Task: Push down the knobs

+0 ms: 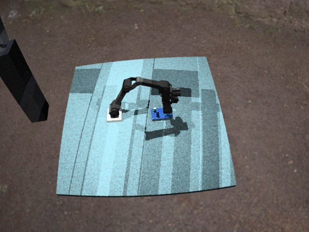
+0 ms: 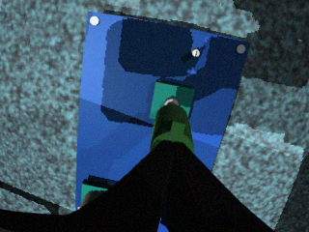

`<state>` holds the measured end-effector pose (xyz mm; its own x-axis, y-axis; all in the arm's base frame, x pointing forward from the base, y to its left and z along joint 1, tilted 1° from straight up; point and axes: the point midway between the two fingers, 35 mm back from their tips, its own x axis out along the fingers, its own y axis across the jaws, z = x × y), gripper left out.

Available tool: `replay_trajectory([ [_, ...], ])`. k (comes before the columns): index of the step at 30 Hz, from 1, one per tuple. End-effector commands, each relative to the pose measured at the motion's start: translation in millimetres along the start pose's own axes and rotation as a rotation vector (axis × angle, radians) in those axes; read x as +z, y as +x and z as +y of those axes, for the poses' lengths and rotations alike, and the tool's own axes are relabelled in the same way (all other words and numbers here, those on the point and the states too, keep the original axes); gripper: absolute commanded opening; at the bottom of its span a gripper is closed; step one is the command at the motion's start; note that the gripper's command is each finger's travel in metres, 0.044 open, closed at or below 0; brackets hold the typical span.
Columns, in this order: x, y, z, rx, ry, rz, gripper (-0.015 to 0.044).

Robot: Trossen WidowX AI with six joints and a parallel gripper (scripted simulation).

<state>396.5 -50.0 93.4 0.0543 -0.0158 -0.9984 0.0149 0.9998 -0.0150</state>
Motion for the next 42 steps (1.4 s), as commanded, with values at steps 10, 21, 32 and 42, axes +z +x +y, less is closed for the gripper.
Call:
replay_trajectory([
  [10, 1, 19, -1, -0.001, 0.002, 0.014, 0.0],
  [21, 1, 25, -1, -0.001, 0.002, 0.014, 0.0],
  [32, 1, 30, -1, -0.001, 0.002, 0.014, 0.0],
  [42, 1, 32, -1, -0.001, 0.002, 0.014, 0.0],
])
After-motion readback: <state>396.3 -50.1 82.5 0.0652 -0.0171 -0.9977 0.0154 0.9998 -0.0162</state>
